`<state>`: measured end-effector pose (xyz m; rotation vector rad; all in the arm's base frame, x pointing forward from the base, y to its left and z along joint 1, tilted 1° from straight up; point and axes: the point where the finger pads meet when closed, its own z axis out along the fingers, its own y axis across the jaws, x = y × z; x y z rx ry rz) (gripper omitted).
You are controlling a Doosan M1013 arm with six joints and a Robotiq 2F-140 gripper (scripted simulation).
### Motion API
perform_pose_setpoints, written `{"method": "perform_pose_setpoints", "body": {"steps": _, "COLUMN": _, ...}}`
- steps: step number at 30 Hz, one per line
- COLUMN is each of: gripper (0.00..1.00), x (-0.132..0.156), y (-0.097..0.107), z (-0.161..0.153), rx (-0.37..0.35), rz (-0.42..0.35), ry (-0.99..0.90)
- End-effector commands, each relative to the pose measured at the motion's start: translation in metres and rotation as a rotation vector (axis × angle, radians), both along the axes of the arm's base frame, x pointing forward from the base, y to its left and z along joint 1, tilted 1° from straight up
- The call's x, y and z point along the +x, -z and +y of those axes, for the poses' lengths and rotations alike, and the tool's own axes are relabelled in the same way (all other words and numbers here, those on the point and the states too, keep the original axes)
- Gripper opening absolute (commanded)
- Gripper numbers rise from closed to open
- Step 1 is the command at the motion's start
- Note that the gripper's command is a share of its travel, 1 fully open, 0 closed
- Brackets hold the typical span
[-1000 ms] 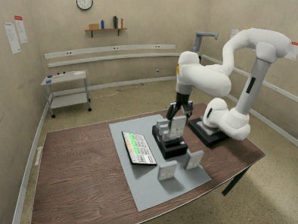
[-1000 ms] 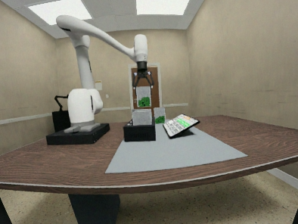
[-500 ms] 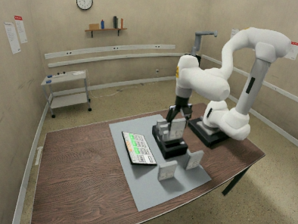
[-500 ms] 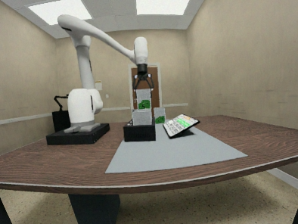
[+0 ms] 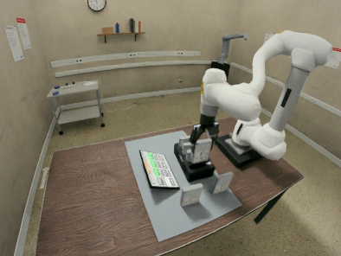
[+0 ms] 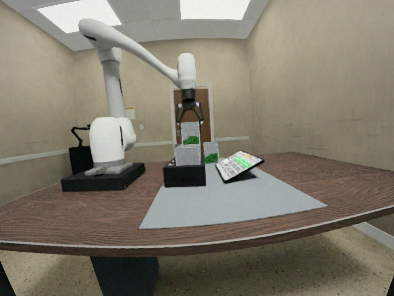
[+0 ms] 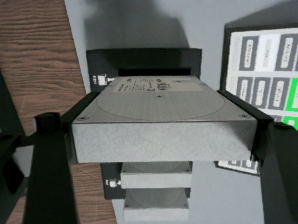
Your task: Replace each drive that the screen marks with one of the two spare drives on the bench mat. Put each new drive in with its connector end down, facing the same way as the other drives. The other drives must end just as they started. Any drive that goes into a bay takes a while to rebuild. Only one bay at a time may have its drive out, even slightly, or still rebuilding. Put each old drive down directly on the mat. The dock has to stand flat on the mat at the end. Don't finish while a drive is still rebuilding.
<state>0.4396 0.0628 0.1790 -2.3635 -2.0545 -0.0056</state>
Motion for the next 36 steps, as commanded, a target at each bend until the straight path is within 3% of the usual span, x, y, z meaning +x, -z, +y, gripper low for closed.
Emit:
{"method": "perform_pose_setpoints", "body": {"steps": 1, "gripper": 0.10, "x": 0.001, "y": 0.007, "z": 0.000, "rx": 0.001, "rz": -0.001, "ry": 0.000}}
{"method": "perform_pose_setpoints", "body": {"steps": 20, "gripper": 0.10, "x": 0.001, "y": 0.030, "z": 0.001, "rx": 0.001, "rz": -0.001, "ry": 0.000}}
{"method": "perform_pose_setpoints", "body": {"steps": 36, "gripper": 0.10, "x": 0.001, "y": 0.036, "z": 0.001, "rx": 0.001, "rz": -0.001, "ry": 0.000}}
